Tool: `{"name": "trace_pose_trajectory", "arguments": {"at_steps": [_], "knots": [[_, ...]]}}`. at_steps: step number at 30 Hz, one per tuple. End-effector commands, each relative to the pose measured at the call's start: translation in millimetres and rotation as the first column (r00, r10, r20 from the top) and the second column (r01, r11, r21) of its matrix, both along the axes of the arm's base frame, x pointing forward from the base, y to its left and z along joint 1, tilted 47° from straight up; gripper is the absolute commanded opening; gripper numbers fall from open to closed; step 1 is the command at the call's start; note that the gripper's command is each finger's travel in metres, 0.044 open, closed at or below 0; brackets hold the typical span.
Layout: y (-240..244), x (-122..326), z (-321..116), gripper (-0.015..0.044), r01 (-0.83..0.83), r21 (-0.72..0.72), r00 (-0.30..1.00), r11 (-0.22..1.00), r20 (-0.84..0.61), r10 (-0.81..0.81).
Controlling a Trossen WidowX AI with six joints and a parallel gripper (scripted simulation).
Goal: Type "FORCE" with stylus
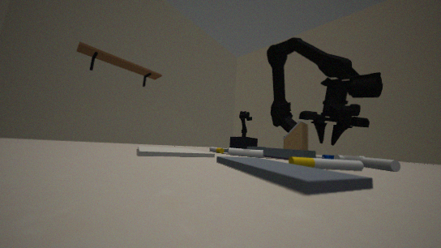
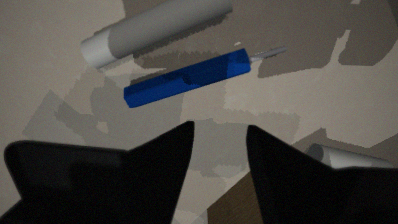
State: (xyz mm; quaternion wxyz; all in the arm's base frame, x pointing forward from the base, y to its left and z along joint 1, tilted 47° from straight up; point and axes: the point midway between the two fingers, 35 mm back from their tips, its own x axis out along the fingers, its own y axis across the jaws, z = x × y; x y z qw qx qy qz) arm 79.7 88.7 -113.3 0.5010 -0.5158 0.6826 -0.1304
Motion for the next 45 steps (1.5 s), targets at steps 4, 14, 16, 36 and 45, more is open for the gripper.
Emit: {"name": "trace_pose_trajectory", "arguments": {"at_steps": [4,14,16,36,45], "knots": [[15.6,-3.5,-4.1,0.015,0.082,0.125,0.629,0.989,0.763,-0.149],[20.6,-6.6,-5.6,0.015,0.054,0.313,0.267,0.948,0.91,-0.316],[20.9,-6.8,-5.7,0.015,0.05,0.329,0.239,0.943,0.913,-0.331],[20.8,-6.2,-5.5,0.015,0.05,0.329,0.238,0.943,0.913,-0.331],[16.6,-5.5,-10.4,0.015,0.05,0.329,0.238,0.943,0.913,-0.331]]}}
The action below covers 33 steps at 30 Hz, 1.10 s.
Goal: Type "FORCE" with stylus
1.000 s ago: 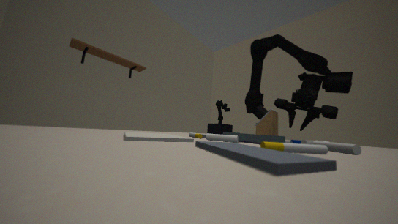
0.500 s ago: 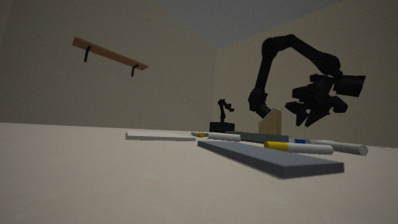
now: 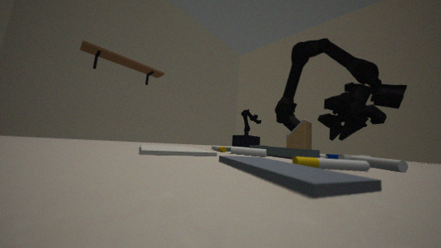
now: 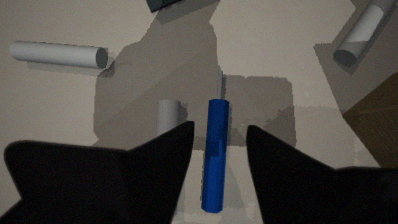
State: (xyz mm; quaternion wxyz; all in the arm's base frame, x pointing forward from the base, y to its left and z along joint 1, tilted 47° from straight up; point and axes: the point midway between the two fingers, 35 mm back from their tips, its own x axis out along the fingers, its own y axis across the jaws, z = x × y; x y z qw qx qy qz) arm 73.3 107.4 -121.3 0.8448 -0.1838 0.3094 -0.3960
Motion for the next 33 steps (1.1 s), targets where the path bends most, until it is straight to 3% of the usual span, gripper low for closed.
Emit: {"name": "trace_pose_trajectory", "arguments": {"at_steps": [1,33], "knots": [[-2.5,0.9,-2.9,0.015,-0.002,0.003,1.0,1.0,0.008,0.002],[-20.6,3.6,-18.5,0.015,-0.002,0.003,1.0,1.0,0.009,0.002]]}}
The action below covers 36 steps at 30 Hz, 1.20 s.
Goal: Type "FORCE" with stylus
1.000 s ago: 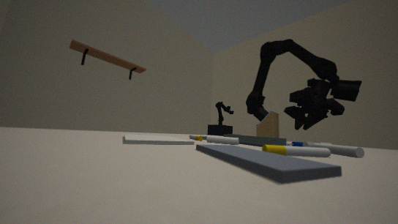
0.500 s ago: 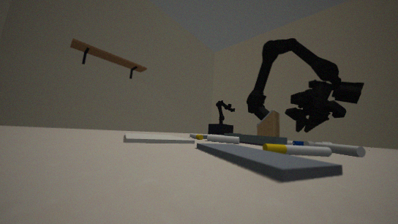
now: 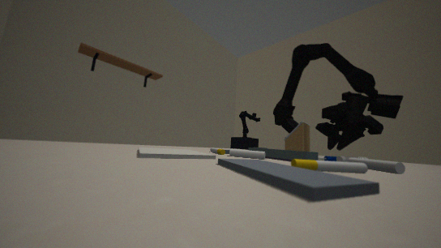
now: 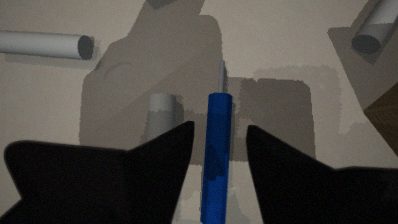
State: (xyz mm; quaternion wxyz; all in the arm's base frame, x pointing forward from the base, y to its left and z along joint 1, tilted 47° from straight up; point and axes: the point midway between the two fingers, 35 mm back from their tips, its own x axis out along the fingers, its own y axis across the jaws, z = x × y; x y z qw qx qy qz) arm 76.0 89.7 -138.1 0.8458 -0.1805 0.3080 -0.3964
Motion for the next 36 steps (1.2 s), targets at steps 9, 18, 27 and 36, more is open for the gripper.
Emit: {"name": "trace_pose_trajectory", "arguments": {"at_steps": [9,18,27,36], "knots": [[-7.4,1.4,-6.5,0.015,-0.003,-0.002,1.0,1.0,0.003,0.003],[-12.2,2.1,-11.2,0.015,-0.003,-0.002,1.0,1.0,0.003,0.003],[-17.2,2.9,-16.0,0.015,-0.003,-0.002,1.0,1.0,0.003,0.003],[-22.0,3.6,-20.7,0.015,-0.003,-0.002,1.0,1.0,0.003,0.003]]}}
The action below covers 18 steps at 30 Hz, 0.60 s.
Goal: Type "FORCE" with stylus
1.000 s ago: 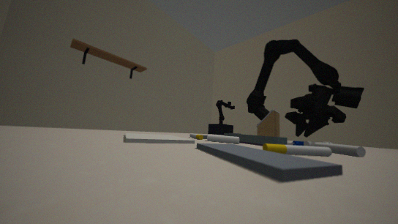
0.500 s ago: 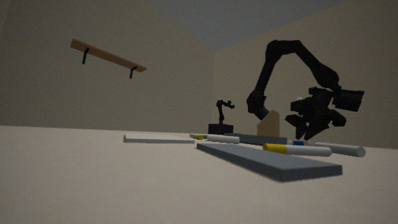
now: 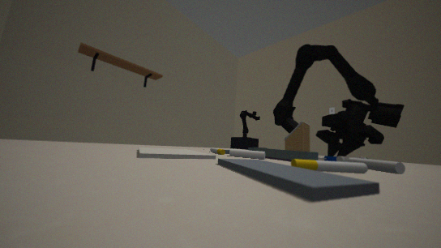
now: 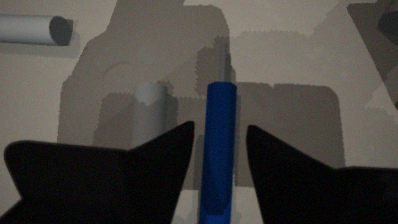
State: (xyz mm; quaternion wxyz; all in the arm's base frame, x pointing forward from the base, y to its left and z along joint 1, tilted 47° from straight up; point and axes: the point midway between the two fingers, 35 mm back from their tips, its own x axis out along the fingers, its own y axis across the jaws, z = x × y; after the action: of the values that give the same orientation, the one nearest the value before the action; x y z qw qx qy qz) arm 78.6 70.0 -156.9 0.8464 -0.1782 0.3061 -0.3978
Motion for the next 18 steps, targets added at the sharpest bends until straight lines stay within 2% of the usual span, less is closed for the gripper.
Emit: {"name": "trace_pose_trajectory", "arguments": {"at_steps": [1,5,10,18], "knots": [[-2.8,1.0,-2.3,0.015,-0.006,-0.004,1.0,1.0,-0.003,0.006],[-3.8,1.1,-3.3,0.015,-0.006,-0.004,1.0,1.0,-0.003,0.006],[-2.5,0.3,-2.2,0.0019,0.0,-0.001,1.0,1.0,0.0,0.0],[-2.5,0.3,-2.2,0.0,0.0,-0.001,1.0,1.0,0.0,0.0]]}}
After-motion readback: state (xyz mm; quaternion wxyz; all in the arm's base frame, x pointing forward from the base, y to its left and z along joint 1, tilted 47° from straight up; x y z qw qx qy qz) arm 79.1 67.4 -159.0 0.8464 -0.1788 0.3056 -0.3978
